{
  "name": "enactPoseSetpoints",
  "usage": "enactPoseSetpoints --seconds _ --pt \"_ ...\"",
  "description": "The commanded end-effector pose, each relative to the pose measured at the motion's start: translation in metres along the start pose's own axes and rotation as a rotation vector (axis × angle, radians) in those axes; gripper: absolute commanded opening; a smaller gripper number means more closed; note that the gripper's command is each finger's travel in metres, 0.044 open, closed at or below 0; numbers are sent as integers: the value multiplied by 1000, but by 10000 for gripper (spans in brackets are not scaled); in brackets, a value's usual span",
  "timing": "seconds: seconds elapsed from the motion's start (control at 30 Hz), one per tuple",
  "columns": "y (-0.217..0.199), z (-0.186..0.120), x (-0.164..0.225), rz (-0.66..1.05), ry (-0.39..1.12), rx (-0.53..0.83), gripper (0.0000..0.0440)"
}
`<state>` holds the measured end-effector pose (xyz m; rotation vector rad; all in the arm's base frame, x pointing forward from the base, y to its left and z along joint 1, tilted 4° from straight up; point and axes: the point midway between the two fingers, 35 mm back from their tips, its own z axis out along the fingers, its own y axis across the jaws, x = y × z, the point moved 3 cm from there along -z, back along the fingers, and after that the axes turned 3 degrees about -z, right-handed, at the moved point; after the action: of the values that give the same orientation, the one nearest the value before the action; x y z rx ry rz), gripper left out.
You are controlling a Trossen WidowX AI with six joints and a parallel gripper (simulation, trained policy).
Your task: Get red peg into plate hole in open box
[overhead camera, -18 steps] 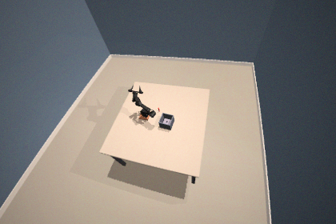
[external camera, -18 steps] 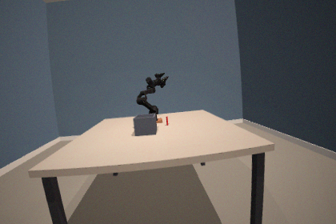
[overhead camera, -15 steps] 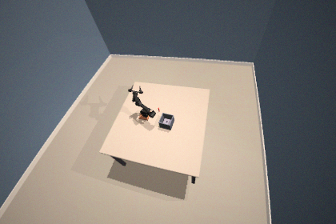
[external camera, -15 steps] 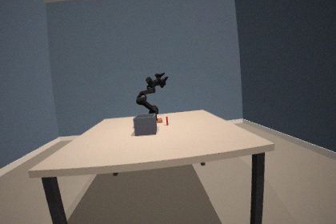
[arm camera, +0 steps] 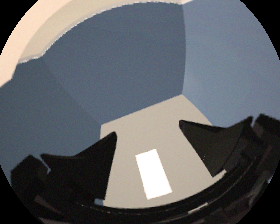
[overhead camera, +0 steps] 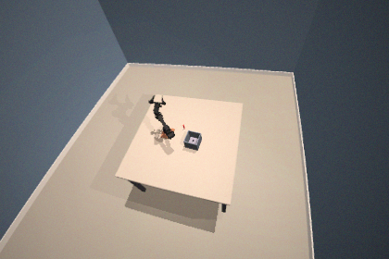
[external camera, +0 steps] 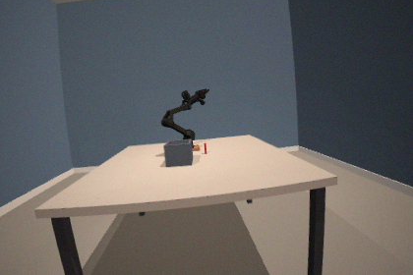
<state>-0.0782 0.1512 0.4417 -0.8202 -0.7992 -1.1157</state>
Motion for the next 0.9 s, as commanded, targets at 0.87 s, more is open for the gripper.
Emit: enactPoseSetpoints --seconds 0.87 --pt "84 43 -56 -784 -582 -77 440"
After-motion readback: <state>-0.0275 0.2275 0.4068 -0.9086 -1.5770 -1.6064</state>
